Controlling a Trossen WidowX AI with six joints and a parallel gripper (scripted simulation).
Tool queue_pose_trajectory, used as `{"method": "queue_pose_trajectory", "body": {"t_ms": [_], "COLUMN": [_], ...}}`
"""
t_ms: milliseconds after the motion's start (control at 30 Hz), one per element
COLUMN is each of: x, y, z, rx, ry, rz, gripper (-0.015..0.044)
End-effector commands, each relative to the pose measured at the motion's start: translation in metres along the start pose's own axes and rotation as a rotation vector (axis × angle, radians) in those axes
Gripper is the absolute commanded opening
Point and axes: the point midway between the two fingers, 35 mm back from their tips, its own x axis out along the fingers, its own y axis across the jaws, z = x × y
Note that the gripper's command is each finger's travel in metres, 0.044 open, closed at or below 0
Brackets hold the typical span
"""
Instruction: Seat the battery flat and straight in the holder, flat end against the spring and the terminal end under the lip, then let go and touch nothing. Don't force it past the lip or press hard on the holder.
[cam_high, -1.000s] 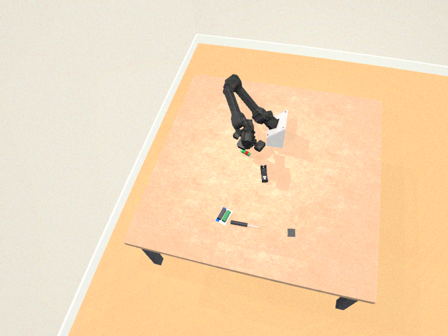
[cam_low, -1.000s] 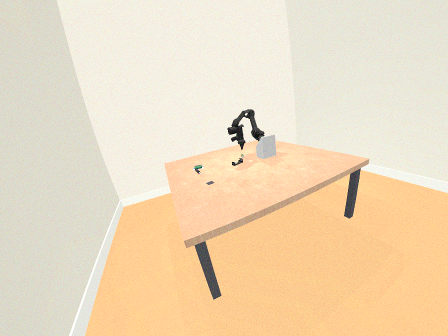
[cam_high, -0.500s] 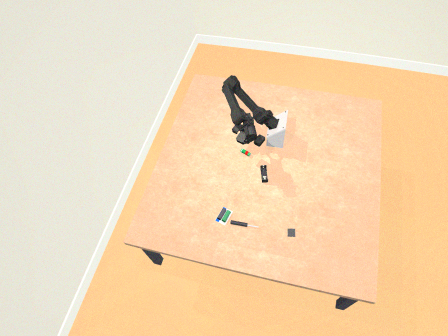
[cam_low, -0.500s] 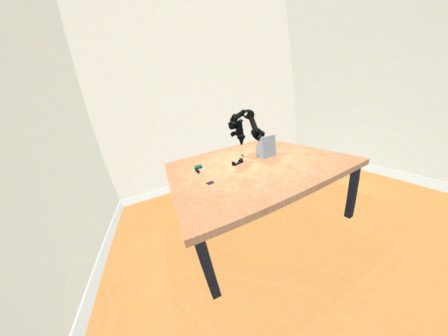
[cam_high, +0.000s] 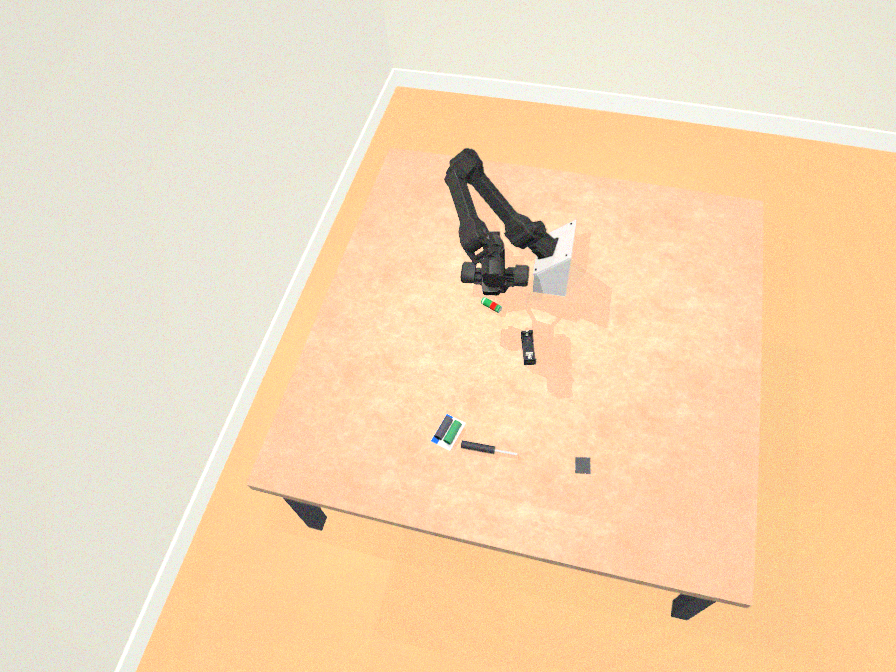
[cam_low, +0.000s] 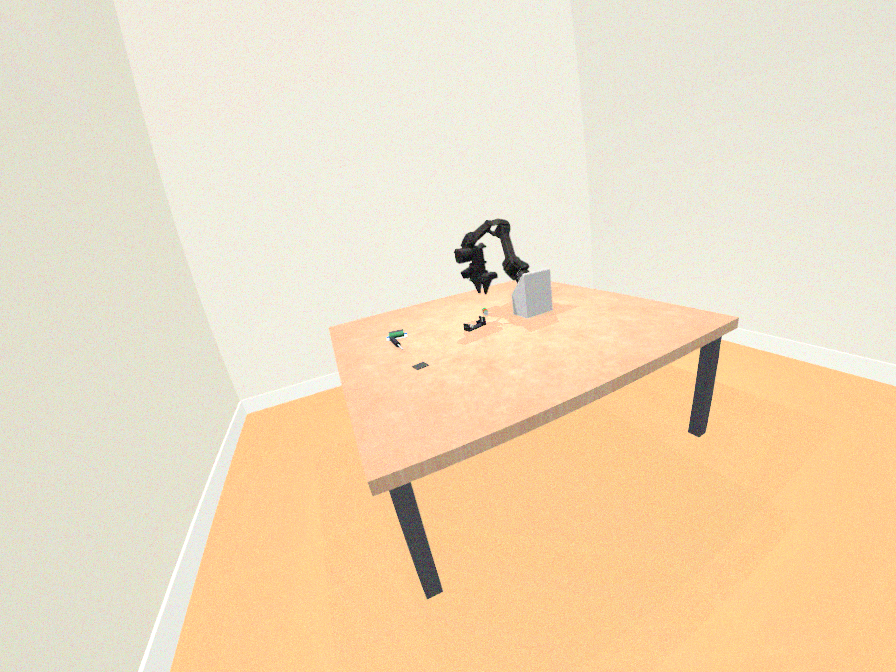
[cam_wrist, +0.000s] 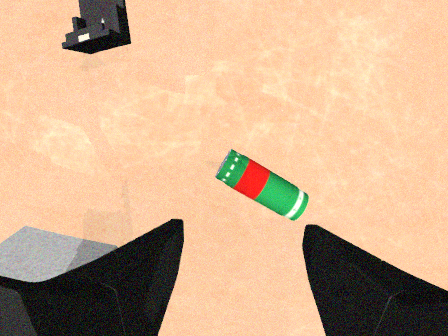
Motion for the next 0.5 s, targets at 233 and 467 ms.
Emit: {"method": "queue_pose_trajectory", "body": {"t_ms": [233, 467], "x": [0.039, 0.045], "y": [-0.013, -0.016], "z": [-0.010, -0.012], "rx": [-0.903, -1.081], "ry": [0.012, 0.019], "rz": [-0.013, -0.018], "gripper": [0.0239, 0.0239]}}
